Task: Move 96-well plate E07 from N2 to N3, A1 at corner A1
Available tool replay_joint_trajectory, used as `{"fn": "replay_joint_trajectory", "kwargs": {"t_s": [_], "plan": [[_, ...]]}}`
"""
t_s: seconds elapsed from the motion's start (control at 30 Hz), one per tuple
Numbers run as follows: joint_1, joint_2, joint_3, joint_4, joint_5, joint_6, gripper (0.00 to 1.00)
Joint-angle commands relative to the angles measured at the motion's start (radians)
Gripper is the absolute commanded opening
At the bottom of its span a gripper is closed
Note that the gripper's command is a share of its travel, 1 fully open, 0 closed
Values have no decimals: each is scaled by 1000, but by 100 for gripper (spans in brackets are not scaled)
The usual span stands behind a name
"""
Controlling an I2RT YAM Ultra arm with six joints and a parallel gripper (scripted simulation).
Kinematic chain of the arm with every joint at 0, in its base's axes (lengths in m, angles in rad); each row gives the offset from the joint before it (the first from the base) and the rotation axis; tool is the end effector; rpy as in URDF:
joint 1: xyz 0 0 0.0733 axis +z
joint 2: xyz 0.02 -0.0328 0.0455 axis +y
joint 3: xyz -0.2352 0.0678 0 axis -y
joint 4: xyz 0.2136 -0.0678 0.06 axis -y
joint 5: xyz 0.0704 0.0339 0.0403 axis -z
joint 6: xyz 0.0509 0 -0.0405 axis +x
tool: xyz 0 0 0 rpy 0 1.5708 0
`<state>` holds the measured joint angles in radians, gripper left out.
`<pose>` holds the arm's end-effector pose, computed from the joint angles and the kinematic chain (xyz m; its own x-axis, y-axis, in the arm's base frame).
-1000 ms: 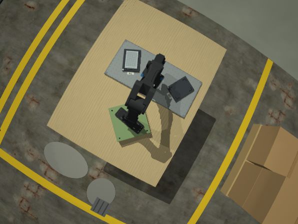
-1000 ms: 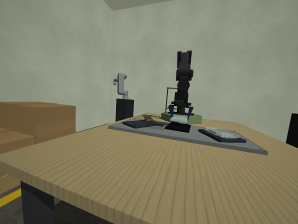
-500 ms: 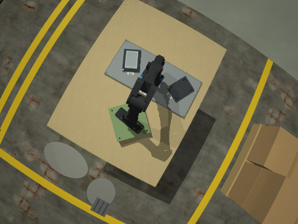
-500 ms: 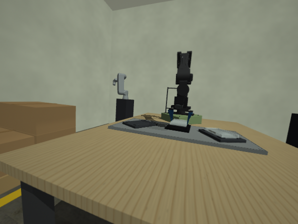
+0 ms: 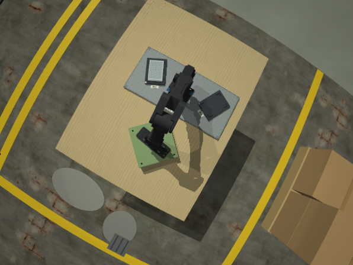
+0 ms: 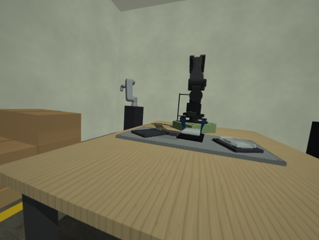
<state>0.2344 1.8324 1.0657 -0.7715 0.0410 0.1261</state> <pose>0.2726 0.0641 0.1198 -0.9934 -0.1080 -0.0375 -0.1067 0.9936 -0.0365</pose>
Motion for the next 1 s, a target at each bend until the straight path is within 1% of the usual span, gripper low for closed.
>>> {"fn": "replay_joint_trajectory", "kwargs": {"t_s": [0.0,0.97], "plan": [[0,-7,2,5,0,-1,0],[-1,-4,-12,23,0,-1,0]]}}
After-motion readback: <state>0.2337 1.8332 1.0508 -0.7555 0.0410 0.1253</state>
